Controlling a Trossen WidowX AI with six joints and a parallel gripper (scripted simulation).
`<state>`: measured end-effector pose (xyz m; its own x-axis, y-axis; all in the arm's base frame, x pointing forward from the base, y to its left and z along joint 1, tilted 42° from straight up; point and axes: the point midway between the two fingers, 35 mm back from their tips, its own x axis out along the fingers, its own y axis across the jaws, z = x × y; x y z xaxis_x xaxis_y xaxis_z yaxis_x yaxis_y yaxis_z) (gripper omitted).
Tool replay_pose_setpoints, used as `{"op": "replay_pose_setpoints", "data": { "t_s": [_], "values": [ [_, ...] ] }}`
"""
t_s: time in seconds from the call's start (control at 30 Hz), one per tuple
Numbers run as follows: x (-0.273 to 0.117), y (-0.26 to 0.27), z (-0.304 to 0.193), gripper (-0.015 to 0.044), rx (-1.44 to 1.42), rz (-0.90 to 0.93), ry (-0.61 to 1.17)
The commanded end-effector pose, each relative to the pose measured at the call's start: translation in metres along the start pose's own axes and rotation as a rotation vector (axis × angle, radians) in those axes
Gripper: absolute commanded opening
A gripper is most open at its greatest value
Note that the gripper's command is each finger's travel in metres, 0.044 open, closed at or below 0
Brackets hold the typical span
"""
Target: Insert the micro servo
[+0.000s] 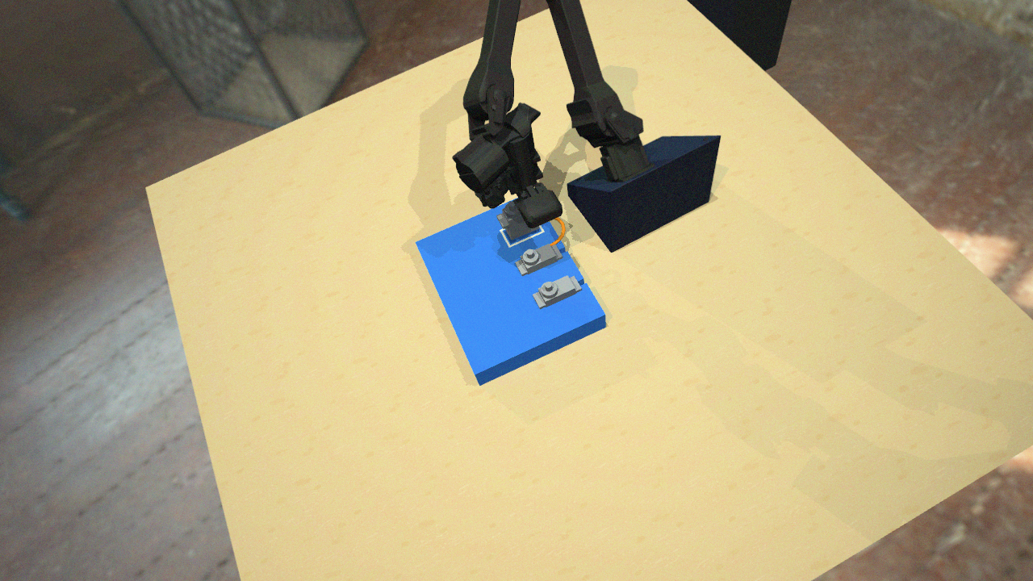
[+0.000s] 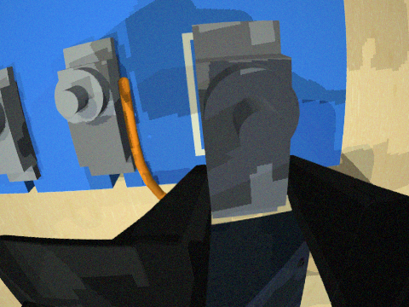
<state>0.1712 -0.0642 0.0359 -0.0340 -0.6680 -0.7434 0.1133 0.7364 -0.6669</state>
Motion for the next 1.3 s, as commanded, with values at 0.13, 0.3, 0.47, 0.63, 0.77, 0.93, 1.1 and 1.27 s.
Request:
{"op": "replay_pose_setpoints", "data": {
  "t_s": [0.13, 0.3, 0.47, 0.63, 0.77, 0.93, 1.1, 1.27],
  "values": [
    [0.005, 0.000, 0.000, 0.0000, 0.006, 0.006, -0.003],
    [0.009, 0.000, 0.000, 0.0000, 0.006, 0.005, -0.003],
    [0.013, 0.000, 0.000, 0.0000, 0.006, 0.005, -0.003],
    [0.017, 0.000, 0.000, 0.0000, 0.006, 0.005, -0.003],
    [0.020, 0.000, 0.000, 0.0000, 0.006, 0.005, -0.003],
    [0.023, 0.000, 0.000, 0.0000, 0.006, 0.005, -0.003],
    [0.027, 0.000, 0.000, 0.0000, 0.006, 0.004, -0.003],
    [0.030, 0.000, 0.000, 0.0000, 0.006, 0.004, -0.003]
  ]
}}
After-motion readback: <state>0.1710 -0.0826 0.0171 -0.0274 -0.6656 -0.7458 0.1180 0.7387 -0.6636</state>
